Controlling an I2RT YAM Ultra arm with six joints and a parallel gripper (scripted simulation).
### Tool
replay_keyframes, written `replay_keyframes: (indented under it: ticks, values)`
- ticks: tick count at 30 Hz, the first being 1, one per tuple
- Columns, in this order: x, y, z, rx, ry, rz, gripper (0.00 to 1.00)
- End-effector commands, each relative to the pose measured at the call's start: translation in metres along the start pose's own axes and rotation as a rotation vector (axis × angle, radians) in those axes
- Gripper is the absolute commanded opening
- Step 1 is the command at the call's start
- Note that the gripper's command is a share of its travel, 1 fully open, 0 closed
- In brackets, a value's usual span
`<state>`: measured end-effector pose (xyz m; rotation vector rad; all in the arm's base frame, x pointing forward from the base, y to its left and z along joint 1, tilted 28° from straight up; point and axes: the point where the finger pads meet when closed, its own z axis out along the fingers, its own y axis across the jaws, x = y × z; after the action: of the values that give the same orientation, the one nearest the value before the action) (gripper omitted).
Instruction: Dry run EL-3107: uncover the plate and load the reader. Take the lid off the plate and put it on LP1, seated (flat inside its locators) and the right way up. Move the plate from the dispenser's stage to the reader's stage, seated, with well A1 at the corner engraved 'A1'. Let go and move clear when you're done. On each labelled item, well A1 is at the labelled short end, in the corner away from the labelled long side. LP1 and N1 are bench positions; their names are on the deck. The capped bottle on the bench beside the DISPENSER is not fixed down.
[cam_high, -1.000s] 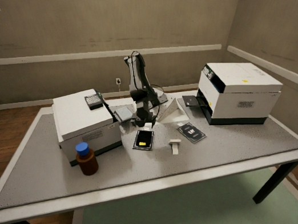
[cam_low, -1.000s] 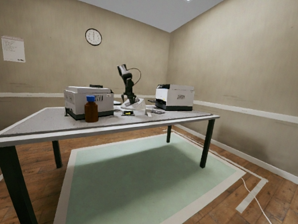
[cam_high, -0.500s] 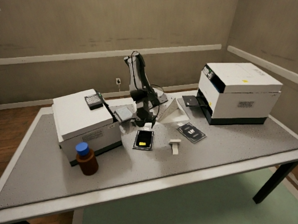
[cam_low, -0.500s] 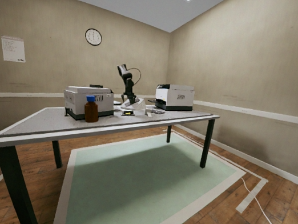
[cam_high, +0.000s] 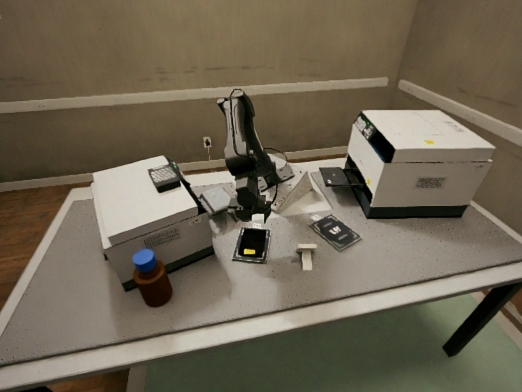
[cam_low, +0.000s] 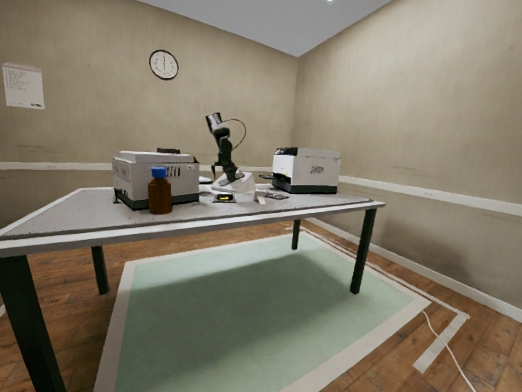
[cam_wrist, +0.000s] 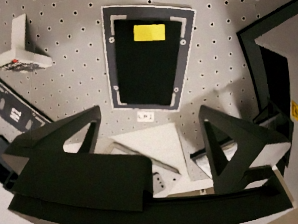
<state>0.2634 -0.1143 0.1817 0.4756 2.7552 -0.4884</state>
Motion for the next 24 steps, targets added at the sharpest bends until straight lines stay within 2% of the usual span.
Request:
replay_keyframes:
  ticks: [1,3,11,18,24]
  values:
    - [0.001,-0.013,-0.018,-0.041,-0.038,-0.087,1.0]
    - [0.001,-0.013,-0.018,-0.041,-0.038,-0.087,1.0]
    - [0.018,-0.04,-0.023,-0.087,-0.03,-0.262,1.0]
    - [0.046,-0.057,-0.017,-0.124,-0.001,-0.365,1.0]
    - [0.056,-0.068,-0.021,-0.132,-0.01,-0.402,1.0]
